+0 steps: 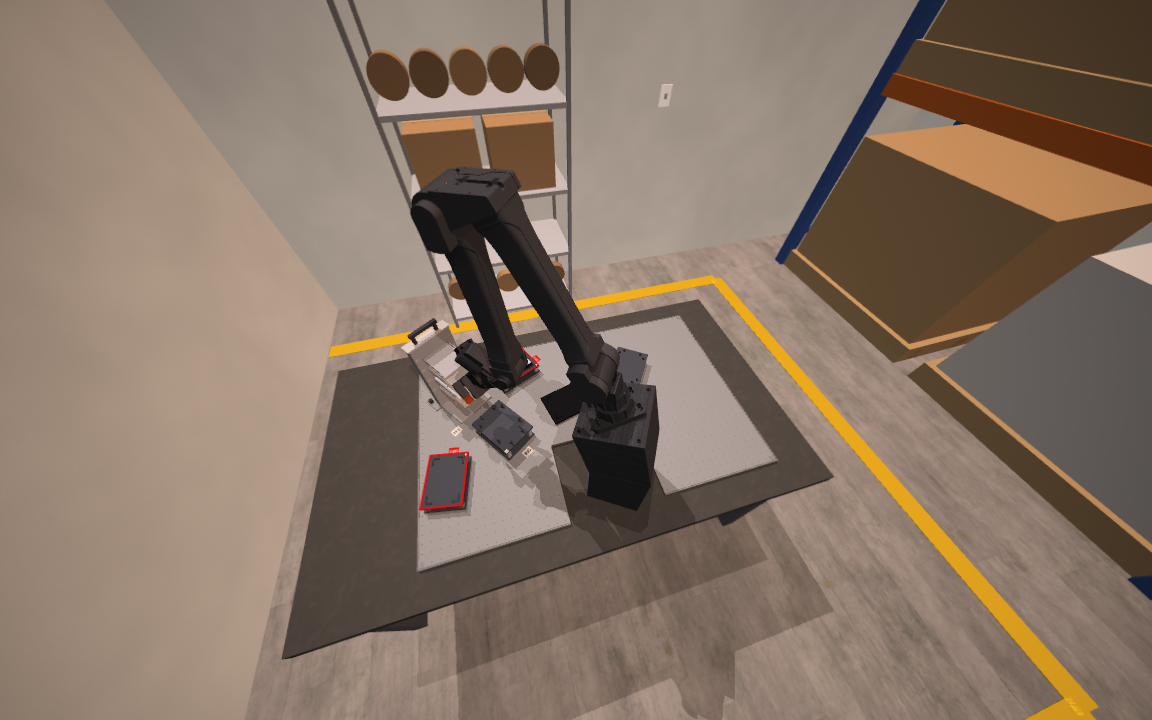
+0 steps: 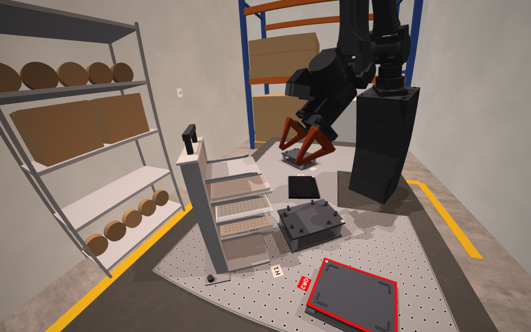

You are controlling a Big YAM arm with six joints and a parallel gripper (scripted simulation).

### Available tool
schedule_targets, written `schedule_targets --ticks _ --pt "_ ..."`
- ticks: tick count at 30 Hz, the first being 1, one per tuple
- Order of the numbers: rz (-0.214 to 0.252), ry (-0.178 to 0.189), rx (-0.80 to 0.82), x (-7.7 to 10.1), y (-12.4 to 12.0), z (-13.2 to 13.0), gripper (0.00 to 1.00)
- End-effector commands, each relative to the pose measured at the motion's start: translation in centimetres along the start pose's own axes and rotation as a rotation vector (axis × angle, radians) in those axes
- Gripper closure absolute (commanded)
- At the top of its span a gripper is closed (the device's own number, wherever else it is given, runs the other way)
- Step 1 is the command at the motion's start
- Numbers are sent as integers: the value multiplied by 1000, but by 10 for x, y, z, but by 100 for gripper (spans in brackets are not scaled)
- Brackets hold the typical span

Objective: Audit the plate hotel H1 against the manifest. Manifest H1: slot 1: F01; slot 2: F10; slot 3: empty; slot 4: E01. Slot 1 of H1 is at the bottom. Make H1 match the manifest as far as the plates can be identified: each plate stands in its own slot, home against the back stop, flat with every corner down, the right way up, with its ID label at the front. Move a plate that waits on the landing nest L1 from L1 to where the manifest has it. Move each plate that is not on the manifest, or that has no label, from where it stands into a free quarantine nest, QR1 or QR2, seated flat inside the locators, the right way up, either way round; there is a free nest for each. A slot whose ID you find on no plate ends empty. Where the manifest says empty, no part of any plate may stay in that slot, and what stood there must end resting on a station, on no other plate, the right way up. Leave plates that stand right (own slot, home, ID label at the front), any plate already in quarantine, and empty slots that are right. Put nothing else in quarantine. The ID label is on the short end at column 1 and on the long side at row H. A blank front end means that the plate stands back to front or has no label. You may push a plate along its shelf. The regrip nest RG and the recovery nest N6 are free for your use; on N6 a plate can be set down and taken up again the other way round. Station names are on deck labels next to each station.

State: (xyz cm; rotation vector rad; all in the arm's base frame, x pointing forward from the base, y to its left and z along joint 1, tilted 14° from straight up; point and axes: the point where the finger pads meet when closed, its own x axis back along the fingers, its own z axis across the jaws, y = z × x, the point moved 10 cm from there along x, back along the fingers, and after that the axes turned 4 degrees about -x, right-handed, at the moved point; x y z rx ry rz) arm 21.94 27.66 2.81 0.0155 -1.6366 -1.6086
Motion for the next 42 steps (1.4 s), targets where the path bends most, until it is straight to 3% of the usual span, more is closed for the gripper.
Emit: schedule_targets --ticks 1,15,34,42 --pt "-17 2 0 0 5 0 0" --pt "-17 2 0 0 5 0 0" --pt "-5 5 -3 22 -22 -1 0" --pt "-17 10 -7 11 -26 1 0"
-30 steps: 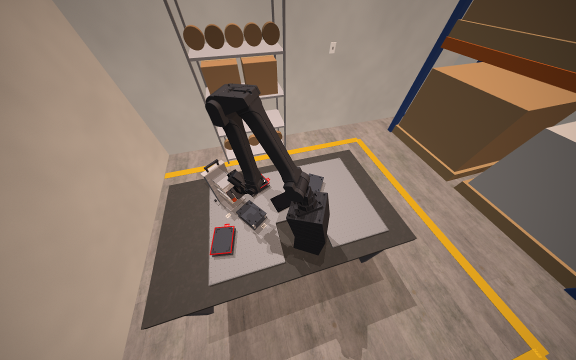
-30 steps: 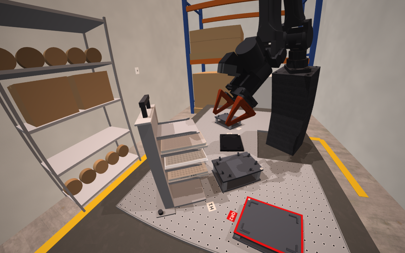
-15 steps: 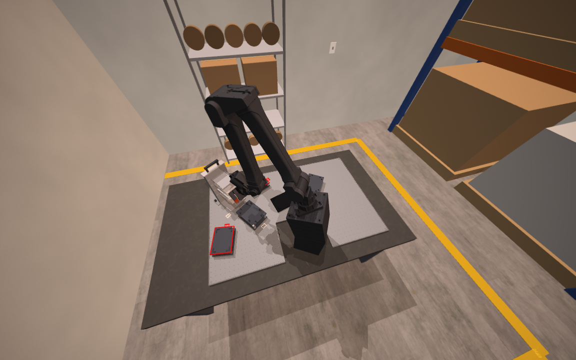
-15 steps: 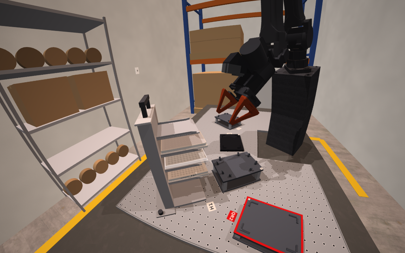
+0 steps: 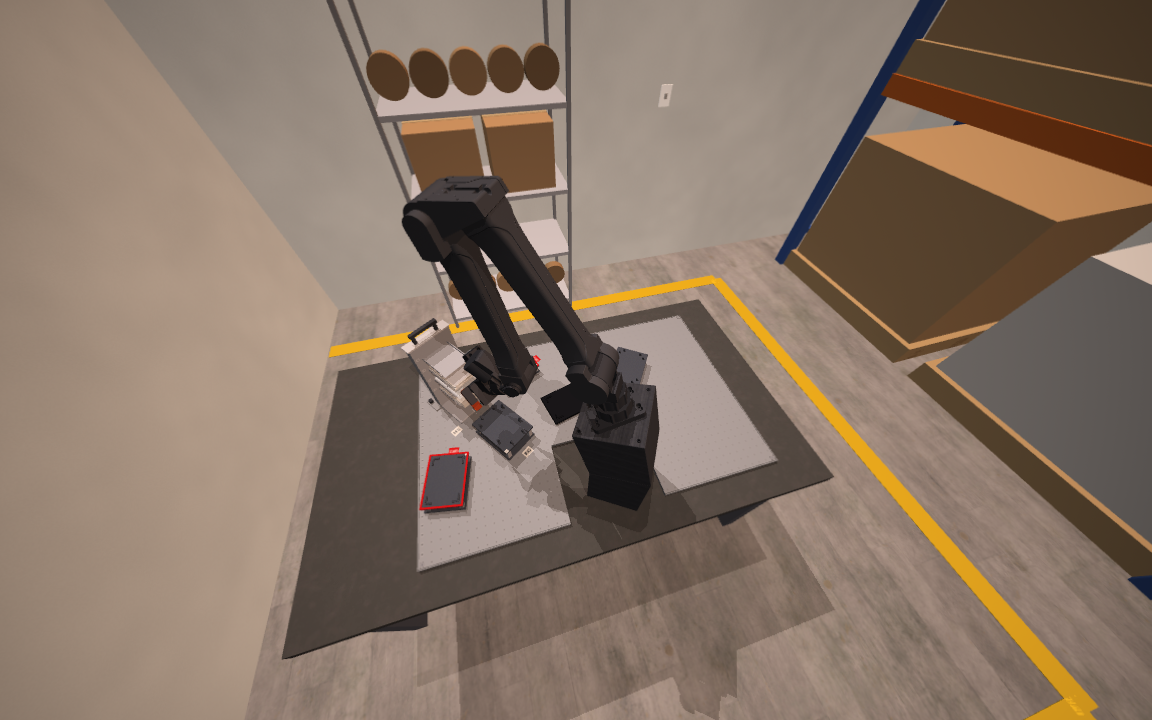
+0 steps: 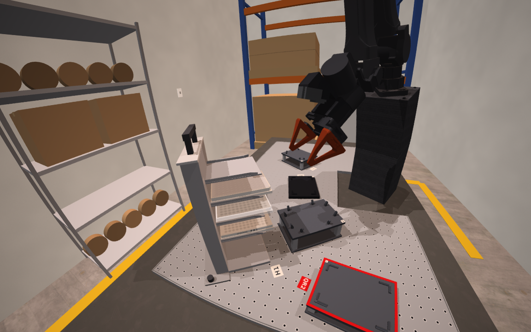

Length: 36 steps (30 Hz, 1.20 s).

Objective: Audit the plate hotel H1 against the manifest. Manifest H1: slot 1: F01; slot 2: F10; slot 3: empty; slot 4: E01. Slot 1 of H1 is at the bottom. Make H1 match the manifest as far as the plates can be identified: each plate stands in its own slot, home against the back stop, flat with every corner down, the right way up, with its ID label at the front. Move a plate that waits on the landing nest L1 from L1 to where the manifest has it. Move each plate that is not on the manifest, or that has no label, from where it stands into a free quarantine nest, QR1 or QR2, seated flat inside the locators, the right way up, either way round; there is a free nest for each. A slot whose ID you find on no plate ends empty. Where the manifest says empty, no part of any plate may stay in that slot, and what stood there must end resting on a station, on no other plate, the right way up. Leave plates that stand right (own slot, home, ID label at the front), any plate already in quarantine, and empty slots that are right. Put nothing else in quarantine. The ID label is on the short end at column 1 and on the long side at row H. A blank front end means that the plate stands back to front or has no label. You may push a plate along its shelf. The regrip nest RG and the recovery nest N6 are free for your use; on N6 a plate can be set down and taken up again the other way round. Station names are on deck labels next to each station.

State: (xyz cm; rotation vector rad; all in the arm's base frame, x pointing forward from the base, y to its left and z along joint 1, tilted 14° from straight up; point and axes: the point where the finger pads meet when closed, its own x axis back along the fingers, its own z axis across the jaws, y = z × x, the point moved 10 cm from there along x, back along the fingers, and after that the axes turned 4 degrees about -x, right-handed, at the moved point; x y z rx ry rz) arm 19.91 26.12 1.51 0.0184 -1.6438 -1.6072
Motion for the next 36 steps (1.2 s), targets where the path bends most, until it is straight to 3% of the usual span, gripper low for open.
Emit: schedule_targets --ticks 1,27,36 --pt "-14 13 -12 -5 -3 5 0" --pt "-12 13 -11 -31 -33 2 0" --pt "-7 -5 1 -41 -19 -3 0"
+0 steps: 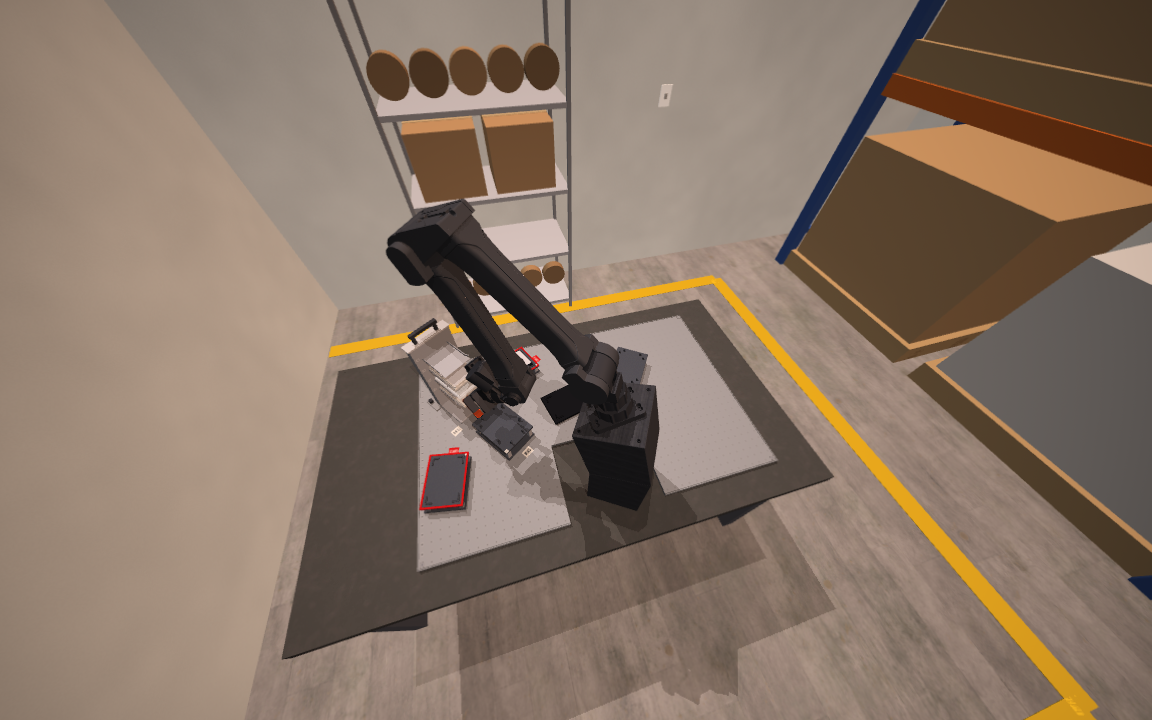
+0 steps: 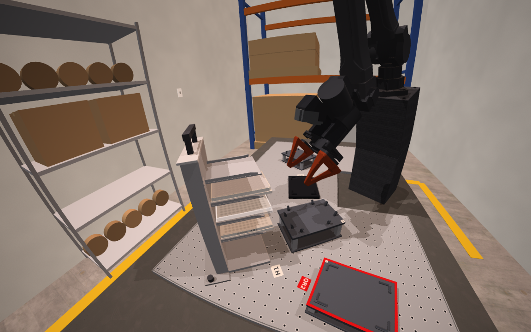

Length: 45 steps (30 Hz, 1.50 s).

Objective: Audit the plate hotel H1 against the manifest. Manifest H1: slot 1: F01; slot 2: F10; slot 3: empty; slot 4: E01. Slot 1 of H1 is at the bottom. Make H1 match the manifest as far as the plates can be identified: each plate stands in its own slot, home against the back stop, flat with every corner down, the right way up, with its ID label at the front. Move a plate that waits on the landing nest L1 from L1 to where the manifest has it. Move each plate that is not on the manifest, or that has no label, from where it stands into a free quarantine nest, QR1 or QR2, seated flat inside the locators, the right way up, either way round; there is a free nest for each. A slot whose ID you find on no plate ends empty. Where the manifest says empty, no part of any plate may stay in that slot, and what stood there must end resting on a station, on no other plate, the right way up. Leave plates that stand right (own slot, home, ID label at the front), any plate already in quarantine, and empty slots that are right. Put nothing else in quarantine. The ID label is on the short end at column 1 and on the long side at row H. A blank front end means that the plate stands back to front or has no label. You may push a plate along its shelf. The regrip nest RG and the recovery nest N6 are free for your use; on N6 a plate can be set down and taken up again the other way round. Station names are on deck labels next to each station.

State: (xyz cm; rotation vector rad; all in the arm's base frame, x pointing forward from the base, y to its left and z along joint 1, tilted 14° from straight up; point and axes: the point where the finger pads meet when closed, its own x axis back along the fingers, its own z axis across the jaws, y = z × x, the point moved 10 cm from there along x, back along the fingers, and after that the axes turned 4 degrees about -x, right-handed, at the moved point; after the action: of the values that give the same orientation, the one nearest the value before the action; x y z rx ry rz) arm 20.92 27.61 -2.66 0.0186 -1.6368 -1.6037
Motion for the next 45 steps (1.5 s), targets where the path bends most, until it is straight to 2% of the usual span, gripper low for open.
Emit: schedule_targets --ticks 1,3,11,13,14,45 --pt "-8 -12 4 -6 7 -4 0" --pt "-23 -7 0 -7 15 -2 0" --pt "-9 -13 4 -14 17 -4 0" --pt "-24 -7 0 -17 25 -2 0" --pt "-13 -3 -3 -15 17 -1 0" --pt "-13 -3 -3 -15 17 -1 0"
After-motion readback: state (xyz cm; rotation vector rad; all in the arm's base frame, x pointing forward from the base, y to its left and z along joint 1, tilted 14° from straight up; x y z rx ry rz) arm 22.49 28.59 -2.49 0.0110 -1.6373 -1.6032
